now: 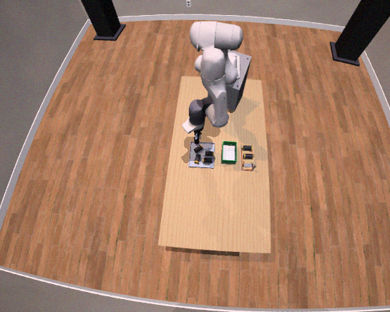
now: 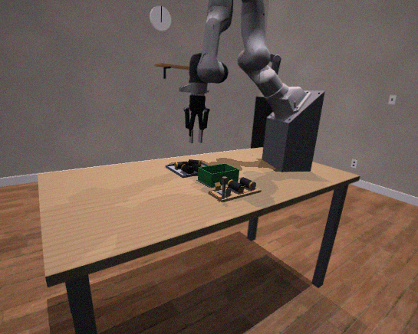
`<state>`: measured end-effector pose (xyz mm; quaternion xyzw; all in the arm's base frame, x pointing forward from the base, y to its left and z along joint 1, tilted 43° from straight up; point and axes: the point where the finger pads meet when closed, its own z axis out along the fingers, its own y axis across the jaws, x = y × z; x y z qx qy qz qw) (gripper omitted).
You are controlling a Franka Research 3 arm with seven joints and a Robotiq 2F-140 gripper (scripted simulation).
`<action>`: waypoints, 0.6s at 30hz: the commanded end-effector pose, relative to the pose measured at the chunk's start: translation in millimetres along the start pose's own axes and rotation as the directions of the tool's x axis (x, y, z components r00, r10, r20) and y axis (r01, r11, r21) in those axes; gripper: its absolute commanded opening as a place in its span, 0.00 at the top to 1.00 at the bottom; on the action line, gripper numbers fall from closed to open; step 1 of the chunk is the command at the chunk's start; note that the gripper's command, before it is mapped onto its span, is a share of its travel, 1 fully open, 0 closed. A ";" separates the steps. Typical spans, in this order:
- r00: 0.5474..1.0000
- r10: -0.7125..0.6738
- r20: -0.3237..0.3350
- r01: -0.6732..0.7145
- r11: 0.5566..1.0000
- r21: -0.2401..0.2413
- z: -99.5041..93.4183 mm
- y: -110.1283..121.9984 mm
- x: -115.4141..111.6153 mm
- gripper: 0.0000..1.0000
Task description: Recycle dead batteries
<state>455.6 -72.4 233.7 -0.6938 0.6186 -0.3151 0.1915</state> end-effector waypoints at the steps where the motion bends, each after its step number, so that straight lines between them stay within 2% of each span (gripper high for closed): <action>1: 0.987 0.159 0.001 -0.159 0.987 -0.001 0.3 0.3 0.2 0.71; 4: 0.943 0.334 0.001 -0.334 0.943 -0.001 0.3 0.3 0.1 0.71; 6: 0.884 0.468 0.001 -0.468 0.884 -0.001 0.3 0.3 0.2 0.71; 8: 0.796 0.605 0.001 -0.605 0.796 -0.001 0.3 0.3 0.2 0.71; 11: 0.612 0.791 0.000 -0.791 0.612 -0.001 0.3 0.3 0.2 0.71; 13: 0.612 0.791 0.000 -0.791 0.612 -0.001 0.3 0.3 0.2 0.71; 18: 0.215 0.977 0.000 -0.977 0.215 -0.001 0.3 0.3 0.1 0.71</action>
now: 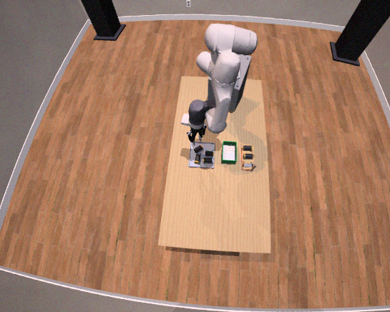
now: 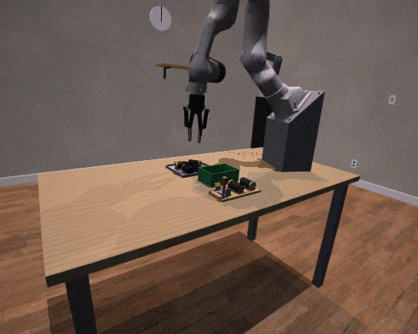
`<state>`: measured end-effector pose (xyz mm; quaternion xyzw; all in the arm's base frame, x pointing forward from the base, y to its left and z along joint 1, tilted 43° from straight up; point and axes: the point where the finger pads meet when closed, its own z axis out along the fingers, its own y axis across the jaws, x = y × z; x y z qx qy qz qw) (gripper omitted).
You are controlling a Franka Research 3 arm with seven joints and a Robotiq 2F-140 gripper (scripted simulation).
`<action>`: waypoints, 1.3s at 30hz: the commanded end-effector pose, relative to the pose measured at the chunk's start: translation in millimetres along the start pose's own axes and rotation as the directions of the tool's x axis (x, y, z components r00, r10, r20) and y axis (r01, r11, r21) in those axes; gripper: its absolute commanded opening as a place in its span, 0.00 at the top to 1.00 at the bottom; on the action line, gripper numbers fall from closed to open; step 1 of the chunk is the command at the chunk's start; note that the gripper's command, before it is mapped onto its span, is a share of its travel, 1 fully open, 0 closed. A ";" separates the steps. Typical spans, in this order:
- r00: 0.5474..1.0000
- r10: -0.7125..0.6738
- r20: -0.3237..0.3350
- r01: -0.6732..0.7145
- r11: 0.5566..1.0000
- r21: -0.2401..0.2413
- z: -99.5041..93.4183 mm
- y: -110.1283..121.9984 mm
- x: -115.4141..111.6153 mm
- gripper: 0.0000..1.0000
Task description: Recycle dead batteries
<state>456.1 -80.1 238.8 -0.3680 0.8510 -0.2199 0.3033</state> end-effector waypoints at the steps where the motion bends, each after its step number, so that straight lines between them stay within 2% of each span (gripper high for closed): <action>1: 0.837 0.548 -0.001 -0.547 0.836 -0.030 2.4 8.2 -3.5 0.71; 5: 0.631 0.775 -0.010 -0.775 0.631 -0.028 2.4 8.2 -3.5 0.71; 10: 0.367 0.930 -0.018 -0.930 0.367 -0.024 2.4 8.2 -3.5 0.71; 12: 0.367 0.930 -0.018 -0.930 0.367 -0.024 2.4 8.2 -3.5 0.71; 16: 0.205 0.979 -0.022 -0.979 0.204 -0.020 2.4 8.2 -3.5 0.71; 19: 0.126 0.992 -0.023 -0.992 0.125 -0.019 2.4 8.2 -3.5 0.71; 21: 0.094 0.995 -0.024 -0.995 0.093 -0.018 2.4 8.2 -3.5 0.71; 24: 0.071 0.997 -0.024 -0.997 0.070 -0.017 2.4 8.2 -3.5 0.71; 39: 0.067 0.997 -0.024 -0.998 0.067 -0.017 5.0 8.2 -3.7 0.71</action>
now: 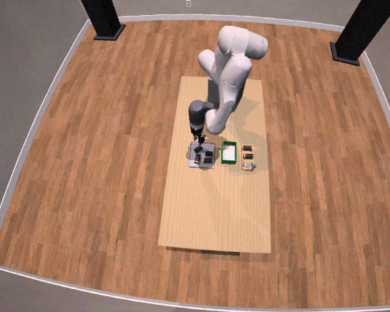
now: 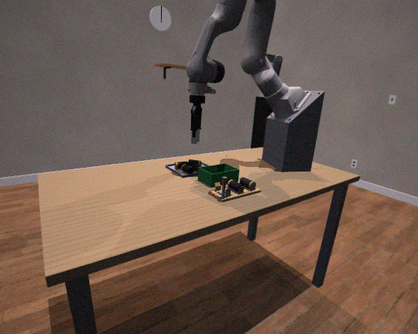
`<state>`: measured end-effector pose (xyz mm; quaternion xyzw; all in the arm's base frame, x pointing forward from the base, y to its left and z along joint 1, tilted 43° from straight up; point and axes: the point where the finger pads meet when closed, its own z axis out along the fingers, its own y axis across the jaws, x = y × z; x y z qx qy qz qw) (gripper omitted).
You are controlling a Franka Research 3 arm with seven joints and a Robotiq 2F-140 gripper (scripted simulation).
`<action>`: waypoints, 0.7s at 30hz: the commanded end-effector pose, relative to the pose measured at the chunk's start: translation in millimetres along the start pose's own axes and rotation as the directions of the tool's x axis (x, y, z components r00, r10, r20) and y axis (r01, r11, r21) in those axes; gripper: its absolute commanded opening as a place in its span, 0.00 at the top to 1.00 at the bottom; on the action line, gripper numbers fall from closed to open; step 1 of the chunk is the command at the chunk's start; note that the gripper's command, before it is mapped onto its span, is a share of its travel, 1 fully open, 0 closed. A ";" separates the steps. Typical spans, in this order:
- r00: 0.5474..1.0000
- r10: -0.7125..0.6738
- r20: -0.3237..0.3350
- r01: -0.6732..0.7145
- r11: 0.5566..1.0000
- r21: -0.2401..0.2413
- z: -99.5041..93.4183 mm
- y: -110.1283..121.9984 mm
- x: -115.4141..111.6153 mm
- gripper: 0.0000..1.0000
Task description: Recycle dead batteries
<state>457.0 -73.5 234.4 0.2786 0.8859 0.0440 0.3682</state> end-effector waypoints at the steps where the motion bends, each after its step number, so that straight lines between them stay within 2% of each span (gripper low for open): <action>1: 0.998 0.069 -0.006 -0.069 0.998 -0.001 4.0 -0.2 2.0 0.71; 7: 0.998 0.069 -0.006 -0.069 0.998 -0.001 15.4 -0.1 2.0 0.71; 15: 0.998 0.069 -0.006 -0.069 0.998 0.000 52.2 -0.2 2.3 0.71; 21: 0.998 0.069 -0.006 -0.069 0.998 0.000 67.8 -0.2 2.4 0.71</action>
